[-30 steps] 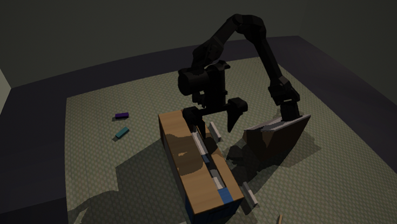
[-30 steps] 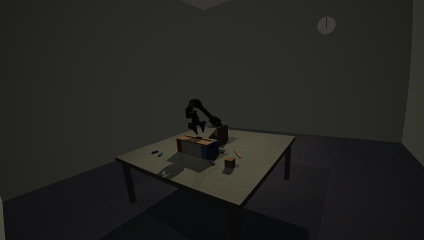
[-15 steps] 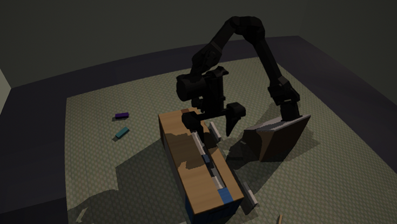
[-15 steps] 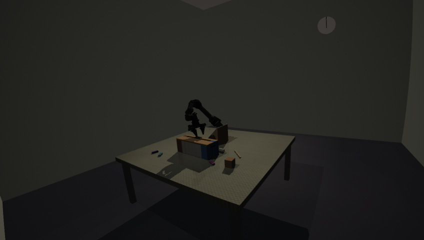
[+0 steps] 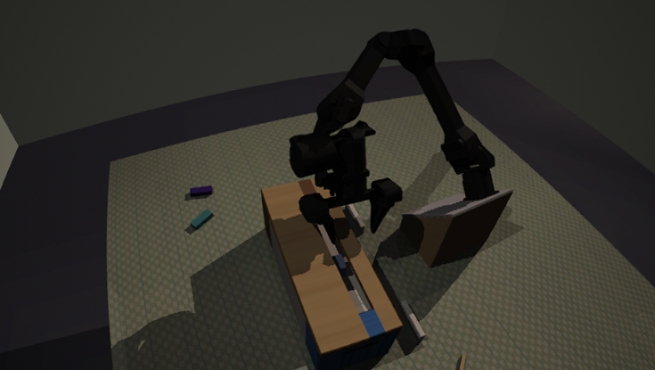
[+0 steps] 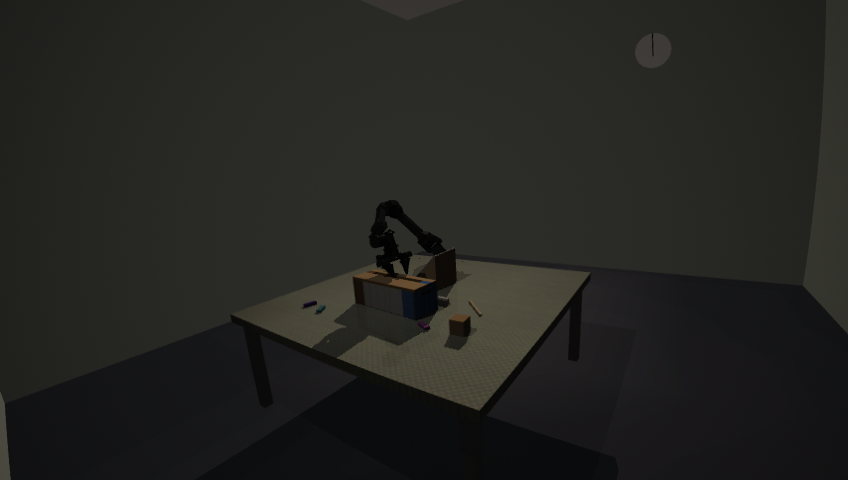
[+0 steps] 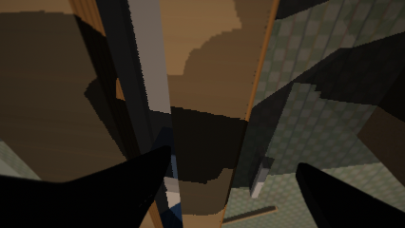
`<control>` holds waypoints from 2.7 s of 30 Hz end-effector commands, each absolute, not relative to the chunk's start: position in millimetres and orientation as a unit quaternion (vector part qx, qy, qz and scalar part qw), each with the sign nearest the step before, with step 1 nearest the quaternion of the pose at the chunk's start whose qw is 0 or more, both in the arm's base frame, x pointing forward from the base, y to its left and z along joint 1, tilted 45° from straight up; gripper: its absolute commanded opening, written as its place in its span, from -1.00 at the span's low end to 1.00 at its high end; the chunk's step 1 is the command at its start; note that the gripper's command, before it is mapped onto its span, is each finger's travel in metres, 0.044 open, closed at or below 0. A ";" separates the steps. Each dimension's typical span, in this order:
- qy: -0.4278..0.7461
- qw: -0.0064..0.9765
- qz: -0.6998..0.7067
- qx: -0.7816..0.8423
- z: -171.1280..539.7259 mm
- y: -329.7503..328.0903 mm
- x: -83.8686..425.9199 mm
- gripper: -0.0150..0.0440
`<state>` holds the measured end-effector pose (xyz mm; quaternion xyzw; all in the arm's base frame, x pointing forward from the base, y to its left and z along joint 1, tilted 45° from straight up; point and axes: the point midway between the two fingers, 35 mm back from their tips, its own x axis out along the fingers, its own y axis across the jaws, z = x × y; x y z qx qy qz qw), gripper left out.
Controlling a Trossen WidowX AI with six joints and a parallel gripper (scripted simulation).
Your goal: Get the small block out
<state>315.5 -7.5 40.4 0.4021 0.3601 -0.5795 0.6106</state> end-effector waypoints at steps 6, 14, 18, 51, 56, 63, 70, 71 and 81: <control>0.360 0.613 -0.579 0.398 29.2 -19.3 315.8 0.86; 0.360 0.614 -0.579 0.398 20.3 -28.8 315.6 0.86; 0.360 0.614 -0.579 0.398 16.2 -33.4 315.3 0.86; 0.362 0.611 -0.580 0.399 -27.1 17.1 317.3 0.86; 0.362 0.611 -0.580 0.400 -34.6 24.9 317.8 0.86; 0.362 0.611 -0.579 0.400 -45.2 35.7 318.4 0.86; 0.362 0.611 -0.579 0.400 -55.6 46.4 319.0 0.86; 0.362 0.611 -0.579 0.400 -57.1 48.0 319.1 0.86; 0.362 0.611 -0.579 0.401 -72.0 63.4 320.0 0.86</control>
